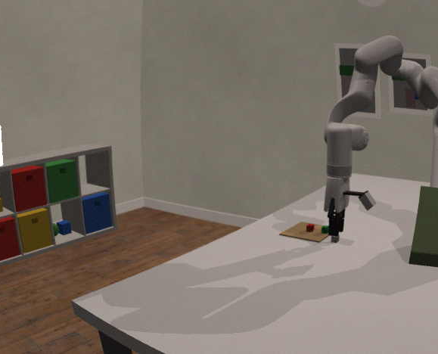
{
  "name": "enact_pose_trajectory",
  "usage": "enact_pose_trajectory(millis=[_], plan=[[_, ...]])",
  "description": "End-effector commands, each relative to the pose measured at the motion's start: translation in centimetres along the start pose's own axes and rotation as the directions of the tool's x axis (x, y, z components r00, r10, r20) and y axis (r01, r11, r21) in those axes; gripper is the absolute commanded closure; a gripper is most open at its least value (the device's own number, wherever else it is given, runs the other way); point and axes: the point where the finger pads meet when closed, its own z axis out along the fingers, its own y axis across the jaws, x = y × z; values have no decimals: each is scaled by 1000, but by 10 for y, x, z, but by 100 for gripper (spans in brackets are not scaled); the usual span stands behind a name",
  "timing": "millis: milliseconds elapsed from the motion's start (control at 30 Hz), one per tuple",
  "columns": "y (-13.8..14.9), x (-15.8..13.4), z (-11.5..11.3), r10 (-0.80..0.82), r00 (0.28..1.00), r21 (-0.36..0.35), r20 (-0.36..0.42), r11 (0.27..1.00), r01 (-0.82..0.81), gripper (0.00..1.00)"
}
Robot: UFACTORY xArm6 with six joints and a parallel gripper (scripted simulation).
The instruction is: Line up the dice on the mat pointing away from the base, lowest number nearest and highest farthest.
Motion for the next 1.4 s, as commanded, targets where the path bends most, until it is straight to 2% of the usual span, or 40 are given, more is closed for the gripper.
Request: enact_pose_trajectory(millis=[0,400,1033,1367], plan=[[0,-1,-1,1,1000,-1,3,1000,-1,64],[0,-1,0,1,1000,-1,3,1000,-1,64],[0,-1,21,1,1000,-1,3,1000,-1,64],[0,-1,23,1,1000,-1,3,1000,-1,64]])
